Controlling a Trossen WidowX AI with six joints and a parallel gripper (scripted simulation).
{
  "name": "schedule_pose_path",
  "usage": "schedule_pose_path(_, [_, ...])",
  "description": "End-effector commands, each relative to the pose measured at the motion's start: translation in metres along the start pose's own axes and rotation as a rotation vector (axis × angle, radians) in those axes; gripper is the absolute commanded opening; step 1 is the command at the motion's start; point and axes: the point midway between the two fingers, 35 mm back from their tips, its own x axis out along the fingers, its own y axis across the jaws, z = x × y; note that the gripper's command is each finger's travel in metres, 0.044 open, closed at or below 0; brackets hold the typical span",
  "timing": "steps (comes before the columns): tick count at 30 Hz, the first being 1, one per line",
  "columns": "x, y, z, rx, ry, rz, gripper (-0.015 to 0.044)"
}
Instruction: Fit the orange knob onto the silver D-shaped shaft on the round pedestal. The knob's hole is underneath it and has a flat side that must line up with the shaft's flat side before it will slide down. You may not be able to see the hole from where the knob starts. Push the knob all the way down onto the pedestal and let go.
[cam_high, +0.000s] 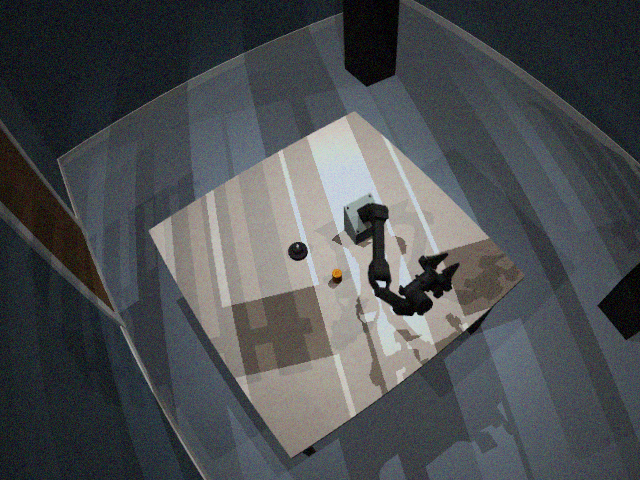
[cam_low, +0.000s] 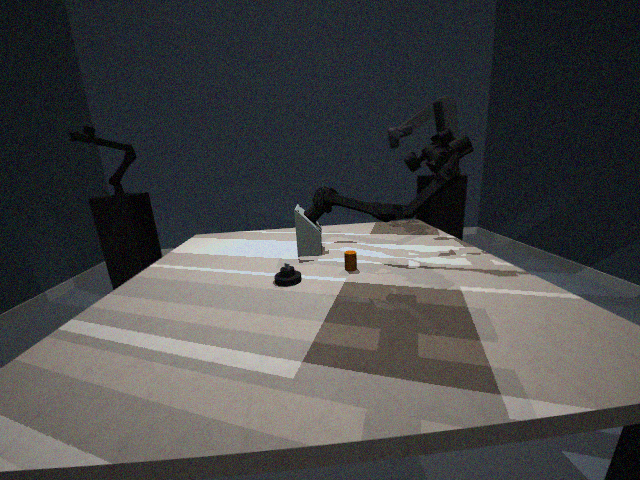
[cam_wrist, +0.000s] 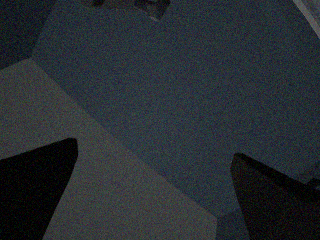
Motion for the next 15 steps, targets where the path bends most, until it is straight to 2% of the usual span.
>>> schedule_pose_path(1, [0.0,0.0,0.0,0.0,0.0,0.0,0.0426])
schedule_pose_path(4, [0.019,-0.004,-0.017,-0.101,0.087,-0.035,0.044])
schedule_pose_path(10, [0.071,-0.031,-0.097,-0.5,0.465,-0.097,0.044])
schedule_pose_path(15, [0.085,-0.062,-0.175,-0.846,0.836,-0.043,0.044])
